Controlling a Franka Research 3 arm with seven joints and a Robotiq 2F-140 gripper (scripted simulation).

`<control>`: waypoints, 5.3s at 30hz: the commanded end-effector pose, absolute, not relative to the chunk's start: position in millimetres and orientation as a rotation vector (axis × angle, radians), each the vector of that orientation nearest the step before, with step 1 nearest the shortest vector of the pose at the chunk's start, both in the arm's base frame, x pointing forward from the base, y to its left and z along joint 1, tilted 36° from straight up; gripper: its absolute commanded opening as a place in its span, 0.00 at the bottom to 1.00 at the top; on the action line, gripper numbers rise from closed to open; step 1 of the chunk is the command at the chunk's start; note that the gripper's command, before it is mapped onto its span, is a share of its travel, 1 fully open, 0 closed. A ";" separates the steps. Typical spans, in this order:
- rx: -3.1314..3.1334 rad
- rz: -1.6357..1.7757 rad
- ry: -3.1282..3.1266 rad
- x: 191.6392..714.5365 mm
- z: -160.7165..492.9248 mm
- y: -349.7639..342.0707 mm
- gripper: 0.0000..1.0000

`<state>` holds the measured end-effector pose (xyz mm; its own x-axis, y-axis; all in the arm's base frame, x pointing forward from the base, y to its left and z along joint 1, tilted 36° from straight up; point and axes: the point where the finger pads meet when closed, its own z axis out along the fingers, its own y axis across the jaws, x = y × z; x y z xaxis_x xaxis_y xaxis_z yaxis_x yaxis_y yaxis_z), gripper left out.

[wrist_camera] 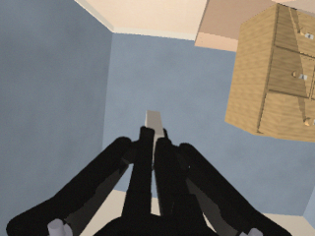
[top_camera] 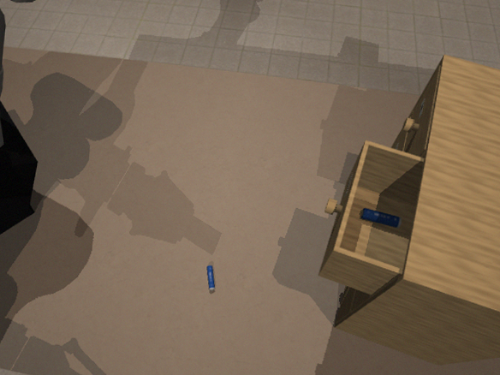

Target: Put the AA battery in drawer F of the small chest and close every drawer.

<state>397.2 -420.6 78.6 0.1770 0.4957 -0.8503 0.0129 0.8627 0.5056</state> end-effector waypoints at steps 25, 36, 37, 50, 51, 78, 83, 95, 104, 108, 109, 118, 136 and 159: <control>0.449 0.352 1.357 398.0 80.9 -420.7 0.00; 0.449 0.352 1.357 399.1 83.5 -416.2 0.00; 0.449 0.352 1.357 399.2 83.9 -415.7 0.00; 0.449 0.352 1.357 401.3 89.0 -407.0 0.00; 0.449 0.352 1.357 401.5 89.6 -406.0 0.00; 0.449 0.352 1.357 409.8 110.2 -371.4 0.00; 0.449 0.352 1.357 412.3 116.5 -360.8 0.00; 0.449 0.352 1.357 418.1 131.2 -336.3 0.00; 0.449 0.352 1.357 424.3 146.6 -310.3 0.00; 0.449 0.352 1.357 425.8 150.4 -304.0 0.00; 0.449 0.352 1.357 426.6 152.3 -300.8 0.00; 0.449 0.352 1.357 433.9 170.6 -270.1 0.00; 0.449 0.352 1.357 445.9 200.5 -219.8 0.00; 0.449 0.352 1.357 456.2 226.5 -176.1 0.00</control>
